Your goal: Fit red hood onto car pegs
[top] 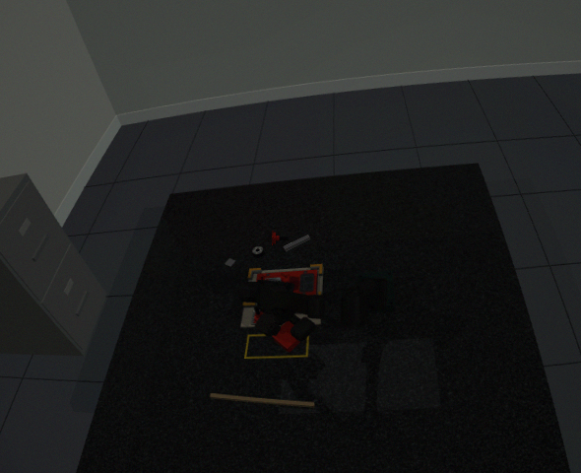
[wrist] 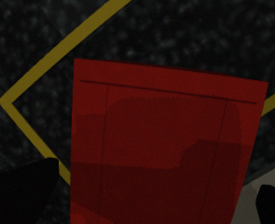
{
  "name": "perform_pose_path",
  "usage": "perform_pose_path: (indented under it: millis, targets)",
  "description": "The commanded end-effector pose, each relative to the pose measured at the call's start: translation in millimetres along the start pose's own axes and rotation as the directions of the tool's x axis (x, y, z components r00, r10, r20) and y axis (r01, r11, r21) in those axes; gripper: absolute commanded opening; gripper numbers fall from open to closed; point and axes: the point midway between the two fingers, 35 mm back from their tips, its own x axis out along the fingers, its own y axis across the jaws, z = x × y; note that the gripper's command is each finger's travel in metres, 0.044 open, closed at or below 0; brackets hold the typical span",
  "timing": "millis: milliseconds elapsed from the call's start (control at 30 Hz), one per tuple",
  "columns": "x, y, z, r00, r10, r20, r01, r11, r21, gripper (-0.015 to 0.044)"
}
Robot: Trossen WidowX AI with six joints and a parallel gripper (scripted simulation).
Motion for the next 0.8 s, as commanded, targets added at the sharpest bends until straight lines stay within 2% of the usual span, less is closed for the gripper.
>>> perform_pose_path:
  millis: [0, 600, 700, 767]
  targets:
    - [3.0, 0.9, -0.5, 1.0, 0.006, 0.001, -0.006, 1.0, 0.004, 0.044]
    - [11.7, 1.3, -0.5, 1.0, 0.006, 0.001, -0.006, 1.0, 0.004, 0.044]
    - [9.2, 0.3, 0.1, 1.0, 0.0, 0.001, 0.0, 1.0, 0.0, 0.0361]
    - [9.2, 0.3, 0.1, 1.0, 0.0, 0.001, 0.0, 1.0, 0.0, 0.0348]
